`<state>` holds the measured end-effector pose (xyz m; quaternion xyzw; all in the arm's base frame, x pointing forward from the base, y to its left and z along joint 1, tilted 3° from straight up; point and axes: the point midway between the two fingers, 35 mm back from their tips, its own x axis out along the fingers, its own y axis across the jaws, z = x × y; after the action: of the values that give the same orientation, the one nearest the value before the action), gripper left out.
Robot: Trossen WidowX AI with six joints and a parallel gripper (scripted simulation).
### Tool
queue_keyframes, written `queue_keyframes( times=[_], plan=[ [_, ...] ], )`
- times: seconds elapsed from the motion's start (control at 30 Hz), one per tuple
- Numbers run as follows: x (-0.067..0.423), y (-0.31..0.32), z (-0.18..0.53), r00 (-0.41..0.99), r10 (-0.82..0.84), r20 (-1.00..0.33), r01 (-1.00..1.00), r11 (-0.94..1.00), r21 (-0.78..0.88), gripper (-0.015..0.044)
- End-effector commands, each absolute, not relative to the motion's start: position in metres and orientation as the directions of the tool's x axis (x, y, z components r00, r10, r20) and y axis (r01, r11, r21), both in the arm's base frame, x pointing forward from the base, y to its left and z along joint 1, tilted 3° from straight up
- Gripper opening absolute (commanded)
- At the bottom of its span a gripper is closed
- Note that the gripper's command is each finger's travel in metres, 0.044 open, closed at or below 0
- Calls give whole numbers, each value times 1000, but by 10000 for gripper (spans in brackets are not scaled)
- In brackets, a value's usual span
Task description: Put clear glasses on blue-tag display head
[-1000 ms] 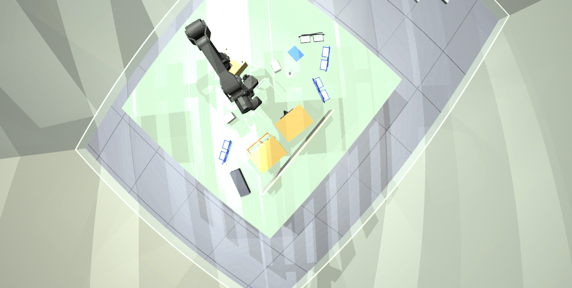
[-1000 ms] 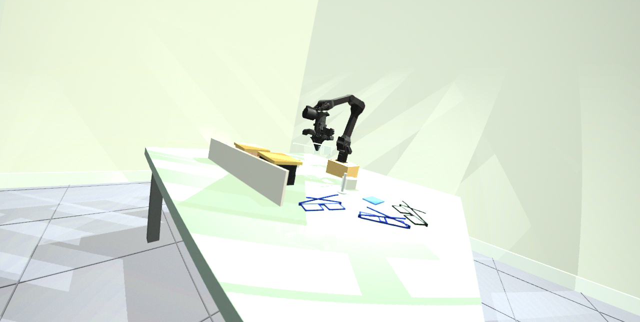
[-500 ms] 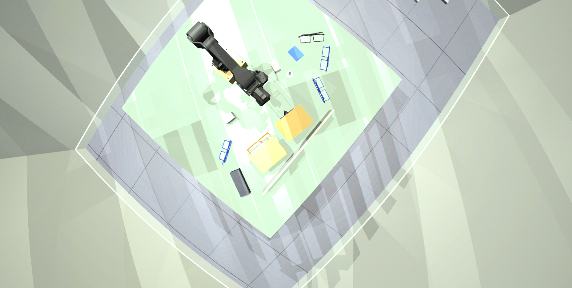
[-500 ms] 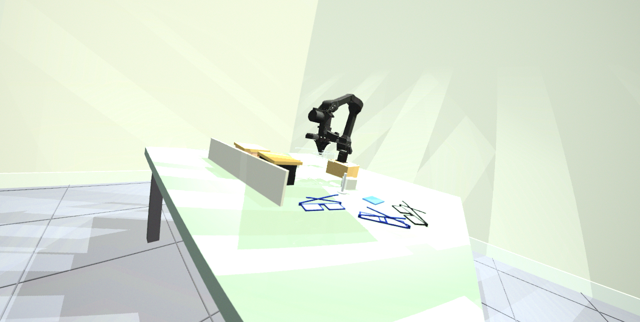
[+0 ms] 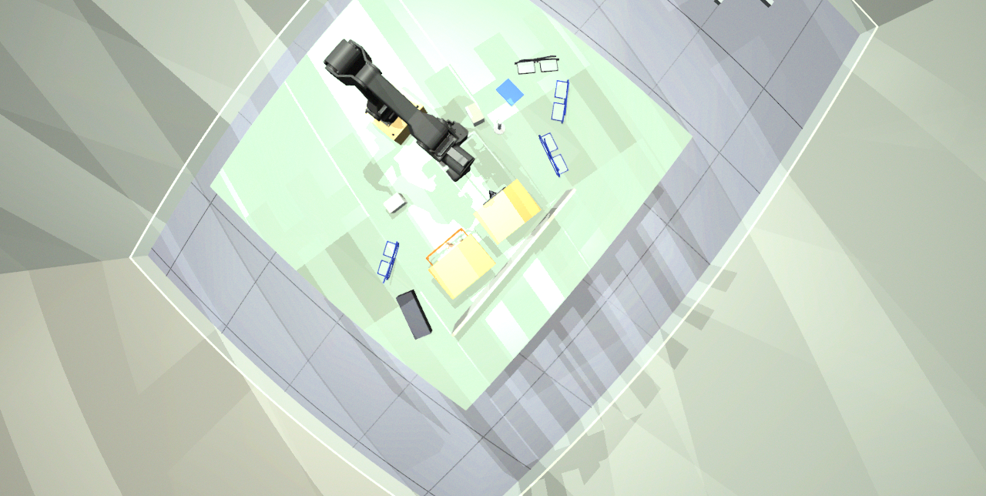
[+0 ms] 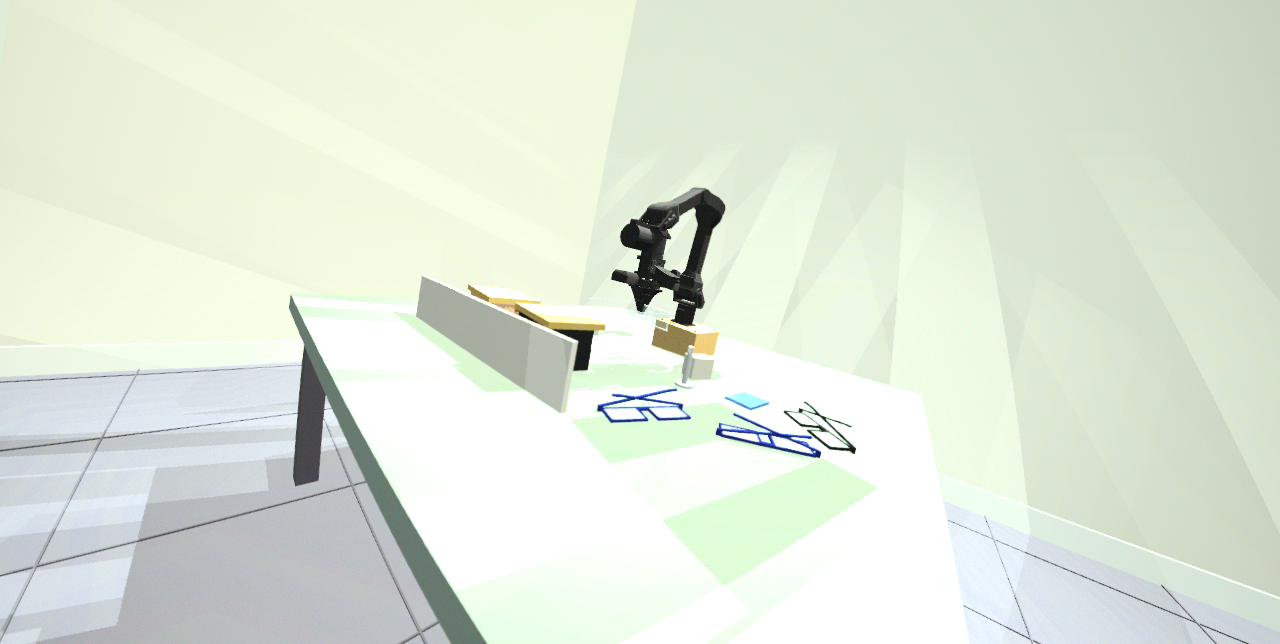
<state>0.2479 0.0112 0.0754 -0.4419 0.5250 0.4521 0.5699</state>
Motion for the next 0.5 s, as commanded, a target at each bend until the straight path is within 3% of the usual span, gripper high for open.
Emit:
queue_keyframes(
  times=[0.0,0.47],
  plan=[
    [247,12,70,29,59,-998,-979,205,-16,0],
    [248,13,57,30,66,-997,-979,204,-16,0]
  ],
)
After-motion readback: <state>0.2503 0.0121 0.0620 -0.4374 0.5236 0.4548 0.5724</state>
